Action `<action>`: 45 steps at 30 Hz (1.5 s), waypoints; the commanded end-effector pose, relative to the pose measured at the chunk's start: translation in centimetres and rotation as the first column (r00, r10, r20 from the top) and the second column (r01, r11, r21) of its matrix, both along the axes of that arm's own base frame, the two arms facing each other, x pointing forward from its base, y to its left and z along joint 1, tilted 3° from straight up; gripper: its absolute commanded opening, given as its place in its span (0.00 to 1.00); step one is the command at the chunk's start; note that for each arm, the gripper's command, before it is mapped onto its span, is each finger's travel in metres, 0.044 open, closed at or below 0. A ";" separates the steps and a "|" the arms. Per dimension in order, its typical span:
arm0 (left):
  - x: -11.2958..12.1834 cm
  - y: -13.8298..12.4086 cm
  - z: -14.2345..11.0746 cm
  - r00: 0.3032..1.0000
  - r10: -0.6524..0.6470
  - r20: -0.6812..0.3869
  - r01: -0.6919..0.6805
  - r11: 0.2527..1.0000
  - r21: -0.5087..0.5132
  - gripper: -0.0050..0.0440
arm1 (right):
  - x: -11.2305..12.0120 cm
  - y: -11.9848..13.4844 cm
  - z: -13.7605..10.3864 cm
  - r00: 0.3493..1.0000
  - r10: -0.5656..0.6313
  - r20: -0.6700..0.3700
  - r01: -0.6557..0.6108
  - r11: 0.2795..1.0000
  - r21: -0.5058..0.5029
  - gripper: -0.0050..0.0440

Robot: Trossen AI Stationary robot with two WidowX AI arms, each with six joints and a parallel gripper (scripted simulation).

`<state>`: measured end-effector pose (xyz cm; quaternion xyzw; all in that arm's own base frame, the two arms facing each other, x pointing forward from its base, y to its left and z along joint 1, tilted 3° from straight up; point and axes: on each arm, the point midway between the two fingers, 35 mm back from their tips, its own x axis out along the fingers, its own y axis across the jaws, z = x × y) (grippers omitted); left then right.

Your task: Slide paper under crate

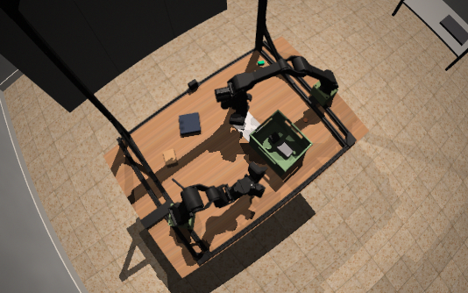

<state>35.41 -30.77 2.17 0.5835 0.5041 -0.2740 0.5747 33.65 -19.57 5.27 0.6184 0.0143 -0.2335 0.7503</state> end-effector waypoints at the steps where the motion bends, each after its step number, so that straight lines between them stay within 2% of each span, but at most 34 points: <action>1: -0.5 0.0 -1.3 0.995 -0.077 -0.060 0.082 0.994 0.079 0.22 | -0.2 1.0 0.1 0.999 0.026 0.032 -0.027 1.000 0.007 0.41; 10: -1.2 0.2 -2.3 0.969 -0.188 -0.163 0.215 0.961 0.173 0.22 | -0.5 2.3 1.1 0.993 0.062 0.100 -0.062 0.998 -0.002 0.41; 19: -2.3 0.4 -3.5 0.900 -0.304 -0.313 0.390 0.883 0.260 0.22 | -0.9 3.9 2.4 0.977 0.112 0.184 -0.110 0.994 -0.018 0.41; 29: -3.1 0.3 -3.9 0.837 -0.368 -0.405 0.498 0.820 0.284 0.22 | -1.4 4.9 3.2 0.963 0.145 0.227 -0.141 0.989 -0.033 0.41; 40: -3.3 0.2 -4.0 0.826 -0.378 -0.419 0.514 0.809 0.285 0.22 | -1.4 5.0 3.3 0.961 0.150 0.233 -0.146 0.989 -0.035 0.41; 45: -3.3 0.2 -4.0 0.826 -0.378 -0.419 0.514 0.809 0.285 0.22 | -0.1 4.6 2.5 0.962 0.135 0.238 -0.141 0.990 0.006 0.41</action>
